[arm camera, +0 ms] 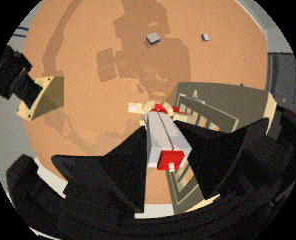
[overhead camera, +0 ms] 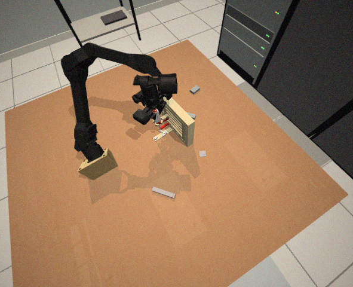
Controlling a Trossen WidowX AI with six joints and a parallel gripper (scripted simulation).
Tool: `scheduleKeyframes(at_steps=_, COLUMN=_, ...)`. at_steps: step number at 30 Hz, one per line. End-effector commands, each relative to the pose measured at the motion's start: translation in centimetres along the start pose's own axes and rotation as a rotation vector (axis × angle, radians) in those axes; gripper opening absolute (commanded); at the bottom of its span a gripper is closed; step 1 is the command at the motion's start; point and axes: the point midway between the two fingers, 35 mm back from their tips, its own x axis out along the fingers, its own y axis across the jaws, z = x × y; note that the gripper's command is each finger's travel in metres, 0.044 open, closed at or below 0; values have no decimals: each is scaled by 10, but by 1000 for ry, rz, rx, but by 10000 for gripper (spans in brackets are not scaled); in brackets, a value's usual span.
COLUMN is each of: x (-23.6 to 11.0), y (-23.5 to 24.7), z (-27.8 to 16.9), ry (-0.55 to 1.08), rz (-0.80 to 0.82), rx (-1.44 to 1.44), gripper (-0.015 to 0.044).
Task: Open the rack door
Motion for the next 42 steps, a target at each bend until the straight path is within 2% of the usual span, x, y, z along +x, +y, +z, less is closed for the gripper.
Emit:
scheduleKeyframes(at_steps=1, x=2, y=0, z=0, ry=3, rz=3, rx=-48, gripper=26)
scheduleKeyframes(at_steps=8, x=2, y=0, z=0, ry=3, rz=3, rx=-48, gripper=26)
scheduleKeyframes(at_steps=18, x=2, y=0, z=0, ry=3, rz=3, rx=-48, gripper=289)
scheduleKeyframes(at_steps=19, x=2, y=0, z=0, ry=3, rz=3, rx=-48, gripper=298)
scheduleKeyframes(at_steps=22, x=2, y=0, z=0, ry=3, rz=3, rx=25, gripper=298)
scheduleKeyframes(at_steps=42, x=2, y=0, z=0, ry=4, rz=1, rx=1016, gripper=298)
